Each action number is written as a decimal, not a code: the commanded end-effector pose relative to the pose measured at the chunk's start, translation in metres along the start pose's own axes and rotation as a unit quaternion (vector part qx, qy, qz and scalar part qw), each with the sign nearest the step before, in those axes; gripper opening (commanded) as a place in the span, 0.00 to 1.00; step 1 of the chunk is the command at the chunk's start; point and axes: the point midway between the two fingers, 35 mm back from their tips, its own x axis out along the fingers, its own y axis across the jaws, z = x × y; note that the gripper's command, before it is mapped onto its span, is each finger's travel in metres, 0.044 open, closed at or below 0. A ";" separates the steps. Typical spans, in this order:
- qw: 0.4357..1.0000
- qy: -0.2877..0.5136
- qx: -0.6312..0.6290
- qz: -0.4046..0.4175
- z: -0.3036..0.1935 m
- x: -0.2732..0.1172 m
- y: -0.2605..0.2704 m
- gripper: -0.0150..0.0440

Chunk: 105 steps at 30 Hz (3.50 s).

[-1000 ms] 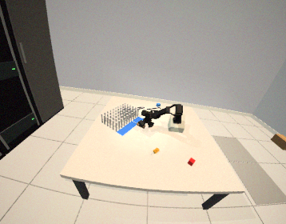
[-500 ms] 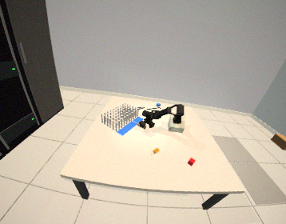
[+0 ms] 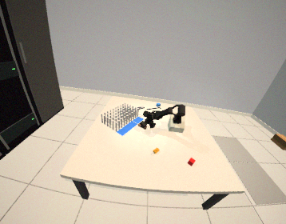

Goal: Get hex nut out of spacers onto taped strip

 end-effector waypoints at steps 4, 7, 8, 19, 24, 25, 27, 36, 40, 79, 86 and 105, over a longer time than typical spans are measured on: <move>1.000 0.002 0.002 0.001 0.004 -0.003 0.001 0.25; 1.000 0.002 0.002 0.001 0.006 -0.004 0.001 0.25; 1.000 0.002 0.002 0.001 0.006 -0.004 0.001 0.25; 1.000 0.002 0.002 0.001 0.012 -0.007 0.001 0.25; 1.000 0.002 0.002 0.001 0.014 -0.009 0.001 0.25; 1.000 0.002 0.002 0.001 0.015 -0.009 0.001 0.25; 1.000 0.002 0.002 0.002 0.016 -0.010 0.001 0.25; 1.000 0.002 0.002 0.002 0.020 -0.012 0.001 0.25; 1.000 0.002 0.002 0.002 0.022 -0.013 0.001 0.25; 1.000 0.002 0.002 0.002 0.041 -0.023 0.001 0.25; 1.000 0.002 0.002 0.002 0.044 -0.025 0.001 0.25; 1.000 0.002 0.003 0.002 0.052 -0.030 0.001 0.25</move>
